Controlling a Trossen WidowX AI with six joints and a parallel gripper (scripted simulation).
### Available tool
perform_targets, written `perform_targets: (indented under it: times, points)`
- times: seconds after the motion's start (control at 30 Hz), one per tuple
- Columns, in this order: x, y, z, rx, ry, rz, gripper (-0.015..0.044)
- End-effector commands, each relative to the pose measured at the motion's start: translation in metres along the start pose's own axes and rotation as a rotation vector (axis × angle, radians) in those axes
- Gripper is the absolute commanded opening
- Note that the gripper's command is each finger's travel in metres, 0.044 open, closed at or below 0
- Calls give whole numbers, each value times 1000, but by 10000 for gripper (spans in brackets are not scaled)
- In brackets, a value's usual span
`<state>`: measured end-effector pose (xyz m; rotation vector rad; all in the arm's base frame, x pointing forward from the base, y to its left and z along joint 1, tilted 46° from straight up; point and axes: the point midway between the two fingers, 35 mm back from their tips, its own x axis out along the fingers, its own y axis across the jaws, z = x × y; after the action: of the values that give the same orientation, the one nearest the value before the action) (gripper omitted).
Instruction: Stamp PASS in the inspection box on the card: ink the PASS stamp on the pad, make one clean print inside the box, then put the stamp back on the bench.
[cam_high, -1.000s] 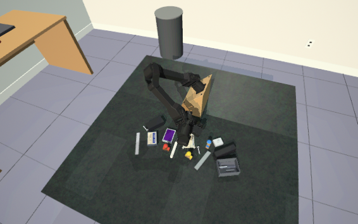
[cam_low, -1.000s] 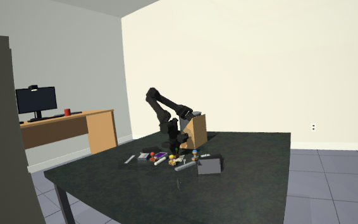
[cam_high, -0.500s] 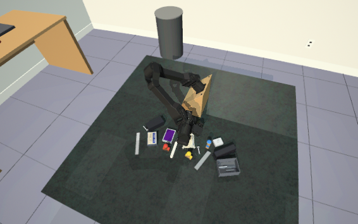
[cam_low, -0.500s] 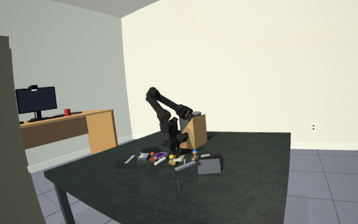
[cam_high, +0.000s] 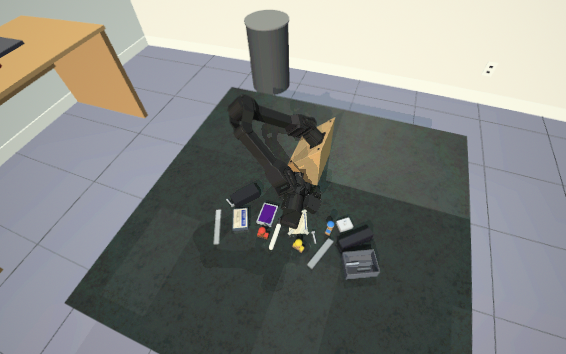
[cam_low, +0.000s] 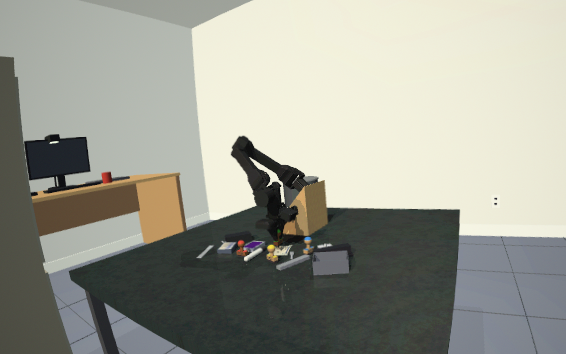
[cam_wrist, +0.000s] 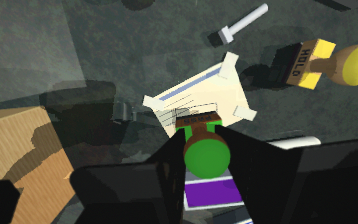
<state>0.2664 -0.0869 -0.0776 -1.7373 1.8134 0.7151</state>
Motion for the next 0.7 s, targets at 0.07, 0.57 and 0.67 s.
perform_targets:
  times: [0.07, 0.57, 0.67]
  points:
    - [-11, -3, 0, 8, -6, -9, 0]
    - [-35, -3, 0, 8, -7, -9, 0]
    - [-40, -3, 0, 8, -7, -8, 0]
